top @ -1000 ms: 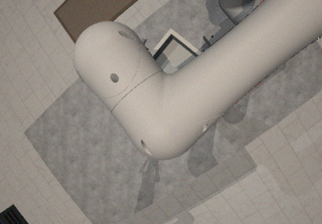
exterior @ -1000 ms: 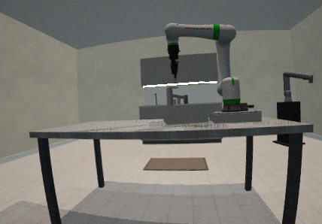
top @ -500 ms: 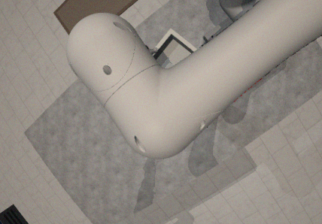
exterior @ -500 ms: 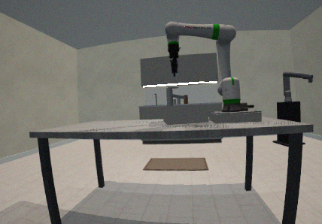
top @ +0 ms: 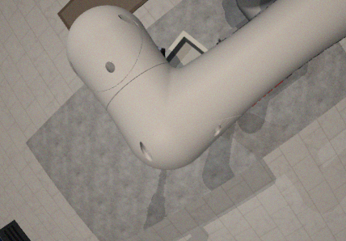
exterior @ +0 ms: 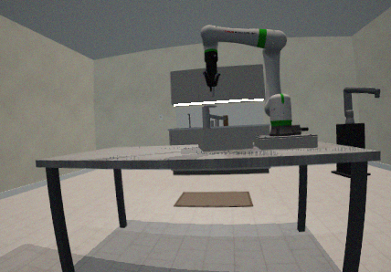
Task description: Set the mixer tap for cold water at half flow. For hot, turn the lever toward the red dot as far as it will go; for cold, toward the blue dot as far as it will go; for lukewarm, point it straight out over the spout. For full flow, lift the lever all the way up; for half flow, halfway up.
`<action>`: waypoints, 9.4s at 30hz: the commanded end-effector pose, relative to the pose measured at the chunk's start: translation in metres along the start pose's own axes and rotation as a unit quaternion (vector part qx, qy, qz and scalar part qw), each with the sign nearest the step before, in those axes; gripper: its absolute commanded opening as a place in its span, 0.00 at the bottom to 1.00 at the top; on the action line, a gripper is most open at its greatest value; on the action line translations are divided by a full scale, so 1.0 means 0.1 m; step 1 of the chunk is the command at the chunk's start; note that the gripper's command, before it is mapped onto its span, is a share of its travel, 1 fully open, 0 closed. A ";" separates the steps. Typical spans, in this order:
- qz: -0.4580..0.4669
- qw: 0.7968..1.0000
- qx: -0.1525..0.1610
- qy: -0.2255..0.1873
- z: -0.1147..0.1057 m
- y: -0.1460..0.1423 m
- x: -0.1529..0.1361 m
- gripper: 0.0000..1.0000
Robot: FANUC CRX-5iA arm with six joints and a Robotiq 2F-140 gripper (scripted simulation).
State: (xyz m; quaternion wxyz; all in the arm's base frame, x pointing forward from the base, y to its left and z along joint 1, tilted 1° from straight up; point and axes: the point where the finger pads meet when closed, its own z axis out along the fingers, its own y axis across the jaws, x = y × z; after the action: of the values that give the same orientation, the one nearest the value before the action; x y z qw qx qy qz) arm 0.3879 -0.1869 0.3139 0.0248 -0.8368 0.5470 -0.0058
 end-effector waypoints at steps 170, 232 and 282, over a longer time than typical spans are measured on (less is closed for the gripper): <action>0.545 0.838 -0.011 0.025 0.61 0.02 0.01 0.42; 0.545 0.838 -0.011 0.025 1.00 0.04 0.02 0.42; 0.545 0.838 -0.011 0.025 1.00 0.04 0.02 0.00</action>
State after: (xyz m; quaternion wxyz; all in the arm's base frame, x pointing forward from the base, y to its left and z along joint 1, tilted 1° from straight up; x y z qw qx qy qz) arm 0.3885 -0.1872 0.2132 0.0008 -0.4031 0.9151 -0.0063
